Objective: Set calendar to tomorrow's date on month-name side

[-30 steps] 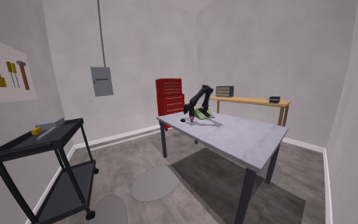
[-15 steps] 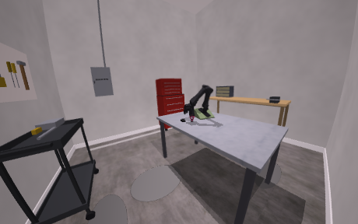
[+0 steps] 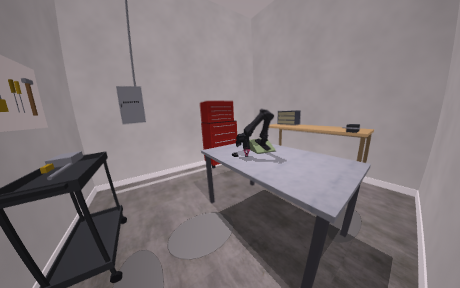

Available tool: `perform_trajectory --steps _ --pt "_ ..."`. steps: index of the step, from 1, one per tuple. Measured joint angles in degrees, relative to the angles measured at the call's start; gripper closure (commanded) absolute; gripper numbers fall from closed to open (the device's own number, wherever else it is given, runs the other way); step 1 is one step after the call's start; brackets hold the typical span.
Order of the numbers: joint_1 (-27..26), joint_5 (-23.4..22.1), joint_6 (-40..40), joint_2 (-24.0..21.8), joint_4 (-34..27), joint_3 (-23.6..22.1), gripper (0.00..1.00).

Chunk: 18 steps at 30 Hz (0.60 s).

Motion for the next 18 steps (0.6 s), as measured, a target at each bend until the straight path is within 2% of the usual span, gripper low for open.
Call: perform_trajectory --steps 13,14,18 --pt "0.0 0.0 0.0 0.0 0.0 0.0 0.74" --pt "0.0 0.0 0.0 0.0 0.0 0.0 0.71" --pt "0.0 0.0 0.0 0.0 0.0 0.0 0.71"
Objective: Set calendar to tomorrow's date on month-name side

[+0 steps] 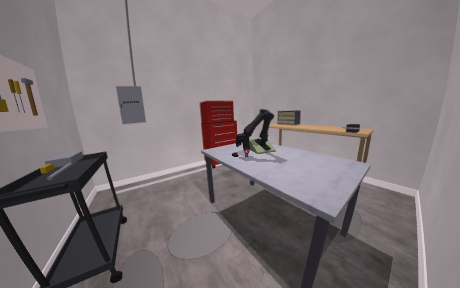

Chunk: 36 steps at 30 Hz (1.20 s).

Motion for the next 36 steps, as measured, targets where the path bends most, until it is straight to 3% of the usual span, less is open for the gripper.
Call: perform_trajectory --steps 10,27,36 --pt "0.0 0.0 0.0 0.0 0.0 0.0 0.55" --pt "-0.1 0.0 -0.2 -0.2 -0.3 0.2 0.55" --pt "-2.6 -0.2 -2.4 -3.0 -5.4 3.1 0.55"
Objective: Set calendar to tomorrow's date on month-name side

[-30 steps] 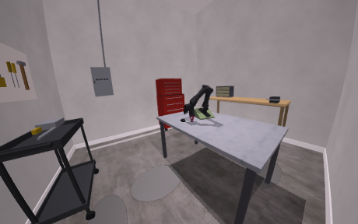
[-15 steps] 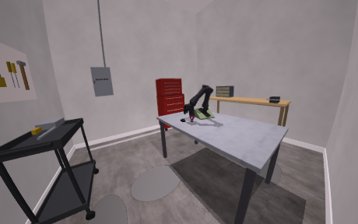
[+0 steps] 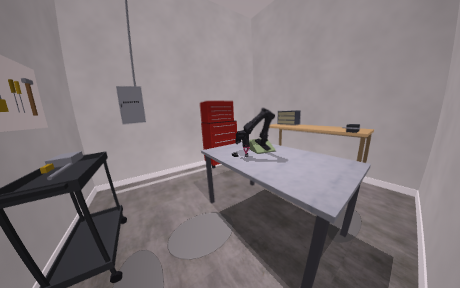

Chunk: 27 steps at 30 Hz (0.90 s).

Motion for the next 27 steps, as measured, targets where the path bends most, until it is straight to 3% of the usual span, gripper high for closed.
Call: perform_trajectory --steps 11,18,19,27 --pt "-5.7 -0.2 -5.7 -4.1 -13.1 7.9 0.55" --pt "-6.8 -0.2 -7.6 -4.5 -17.7 9.4 0.55" --pt "-6.8 -0.2 -7.8 -4.5 -18.0 9.4 0.0" --pt "-6.9 -0.2 -8.2 -4.5 -19.0 9.4 0.0"
